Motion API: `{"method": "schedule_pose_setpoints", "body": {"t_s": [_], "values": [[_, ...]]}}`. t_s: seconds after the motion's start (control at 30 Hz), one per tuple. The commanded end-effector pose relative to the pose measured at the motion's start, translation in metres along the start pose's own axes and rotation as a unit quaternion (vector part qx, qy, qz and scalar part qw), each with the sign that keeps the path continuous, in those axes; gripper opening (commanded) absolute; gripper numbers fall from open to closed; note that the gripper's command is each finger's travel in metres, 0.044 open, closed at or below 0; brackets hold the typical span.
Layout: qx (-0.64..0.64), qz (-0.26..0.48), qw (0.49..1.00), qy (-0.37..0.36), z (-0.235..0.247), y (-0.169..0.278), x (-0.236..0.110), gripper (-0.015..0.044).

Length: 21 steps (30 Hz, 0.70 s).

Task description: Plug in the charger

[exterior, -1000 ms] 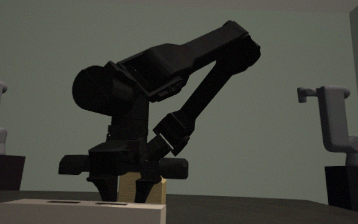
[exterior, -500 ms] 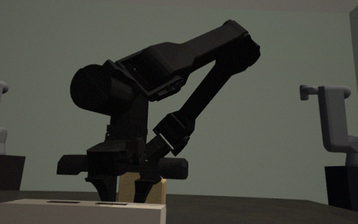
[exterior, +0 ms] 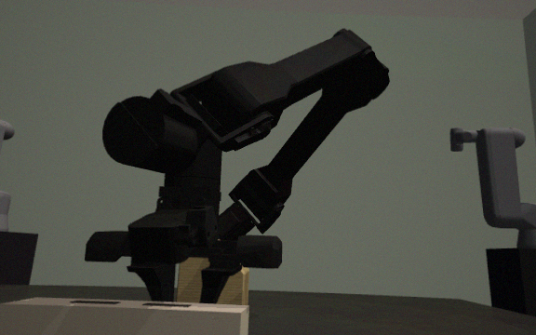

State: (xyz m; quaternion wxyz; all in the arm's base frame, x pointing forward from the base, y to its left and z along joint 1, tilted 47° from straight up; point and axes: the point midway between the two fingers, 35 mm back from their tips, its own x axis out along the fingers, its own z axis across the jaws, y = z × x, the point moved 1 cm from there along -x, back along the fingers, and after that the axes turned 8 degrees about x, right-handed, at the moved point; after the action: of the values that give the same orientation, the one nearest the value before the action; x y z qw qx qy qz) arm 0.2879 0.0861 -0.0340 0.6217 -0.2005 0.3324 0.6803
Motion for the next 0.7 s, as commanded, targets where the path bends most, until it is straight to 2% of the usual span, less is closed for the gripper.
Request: {"method": "schedule_pose_setpoints", "body": {"t_s": [0.0,0.67], "values": [[-0.004,-0.006,1.000,-0.001,0.0018,-0.0069,-0.0005,0.0000],[-0.004,-0.006,1.000,-0.001,0.0032,-0.0148,-0.0005,0.0000]]}}
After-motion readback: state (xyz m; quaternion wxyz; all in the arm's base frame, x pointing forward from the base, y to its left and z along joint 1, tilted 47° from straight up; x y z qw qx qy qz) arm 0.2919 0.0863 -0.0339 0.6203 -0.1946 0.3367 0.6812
